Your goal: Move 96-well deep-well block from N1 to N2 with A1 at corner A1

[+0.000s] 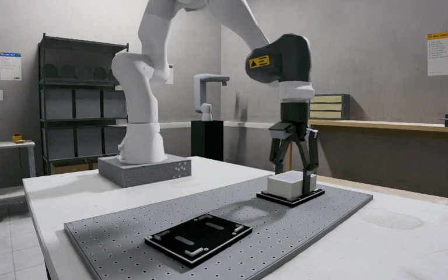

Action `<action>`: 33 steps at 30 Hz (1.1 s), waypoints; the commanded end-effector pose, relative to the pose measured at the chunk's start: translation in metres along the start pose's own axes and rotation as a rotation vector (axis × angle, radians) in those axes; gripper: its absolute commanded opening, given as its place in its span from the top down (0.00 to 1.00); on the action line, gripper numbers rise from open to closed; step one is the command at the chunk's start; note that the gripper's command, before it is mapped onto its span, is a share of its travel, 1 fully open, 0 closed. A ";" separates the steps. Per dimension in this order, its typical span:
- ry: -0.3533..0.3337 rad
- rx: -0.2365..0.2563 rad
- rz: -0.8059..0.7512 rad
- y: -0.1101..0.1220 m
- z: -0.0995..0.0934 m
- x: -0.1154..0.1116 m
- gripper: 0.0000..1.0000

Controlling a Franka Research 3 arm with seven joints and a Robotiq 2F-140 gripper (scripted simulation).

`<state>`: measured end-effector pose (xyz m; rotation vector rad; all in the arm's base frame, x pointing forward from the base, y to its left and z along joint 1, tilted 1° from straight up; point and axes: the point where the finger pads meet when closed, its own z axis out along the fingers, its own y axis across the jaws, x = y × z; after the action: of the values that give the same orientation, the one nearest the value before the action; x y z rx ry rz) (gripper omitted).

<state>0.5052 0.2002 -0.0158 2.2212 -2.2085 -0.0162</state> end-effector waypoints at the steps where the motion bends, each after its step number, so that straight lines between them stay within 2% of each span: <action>1: -0.001 0.000 -0.002 0.000 -0.006 0.000 0.40; 33: -0.001 0.000 -0.002 0.000 -0.053 0.000 0.40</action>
<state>0.5074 0.2006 0.0329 2.2296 -2.2088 -0.0166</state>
